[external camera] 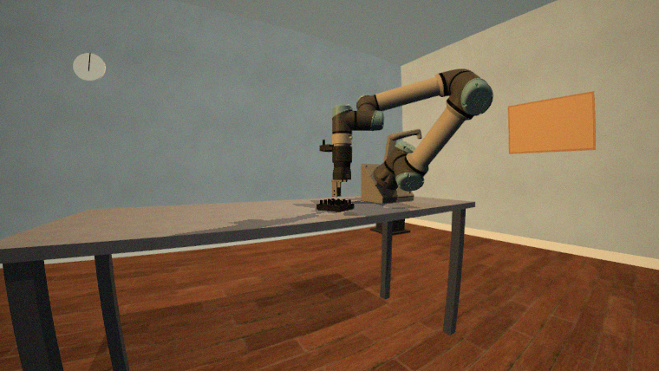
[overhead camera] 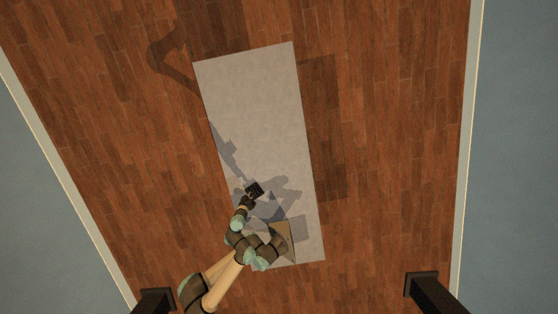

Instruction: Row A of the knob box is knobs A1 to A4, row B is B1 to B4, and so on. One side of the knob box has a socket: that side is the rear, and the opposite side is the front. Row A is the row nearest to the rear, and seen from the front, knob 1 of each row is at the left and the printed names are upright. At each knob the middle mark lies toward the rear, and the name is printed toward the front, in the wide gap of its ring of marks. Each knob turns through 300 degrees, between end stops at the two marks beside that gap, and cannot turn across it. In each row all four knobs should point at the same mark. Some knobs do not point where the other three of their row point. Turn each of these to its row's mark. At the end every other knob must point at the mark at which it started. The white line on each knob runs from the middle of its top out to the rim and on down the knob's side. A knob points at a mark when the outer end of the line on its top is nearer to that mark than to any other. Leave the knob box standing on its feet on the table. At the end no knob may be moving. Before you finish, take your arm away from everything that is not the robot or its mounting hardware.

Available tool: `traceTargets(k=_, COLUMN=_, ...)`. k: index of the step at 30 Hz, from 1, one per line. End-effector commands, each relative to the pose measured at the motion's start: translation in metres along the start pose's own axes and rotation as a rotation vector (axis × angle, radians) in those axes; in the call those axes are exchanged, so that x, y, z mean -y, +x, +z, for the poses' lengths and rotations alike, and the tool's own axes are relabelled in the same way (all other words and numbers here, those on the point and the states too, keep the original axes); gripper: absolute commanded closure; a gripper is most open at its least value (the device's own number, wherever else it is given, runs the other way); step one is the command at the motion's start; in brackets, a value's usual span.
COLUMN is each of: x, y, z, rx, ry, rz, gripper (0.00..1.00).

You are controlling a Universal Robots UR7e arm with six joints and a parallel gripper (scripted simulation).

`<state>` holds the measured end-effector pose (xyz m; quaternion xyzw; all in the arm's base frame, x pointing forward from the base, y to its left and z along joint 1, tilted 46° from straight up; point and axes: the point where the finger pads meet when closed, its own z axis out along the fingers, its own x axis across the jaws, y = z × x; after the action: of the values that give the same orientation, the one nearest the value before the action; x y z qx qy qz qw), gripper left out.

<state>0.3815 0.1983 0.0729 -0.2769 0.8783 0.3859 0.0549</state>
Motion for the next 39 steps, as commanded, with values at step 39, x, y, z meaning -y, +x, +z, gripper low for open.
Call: traceTargets(k=39, x=0.0028, y=0.0022, z=-0.0173, rx=0.000, ry=-0.001, rz=0.188, gripper=0.54)
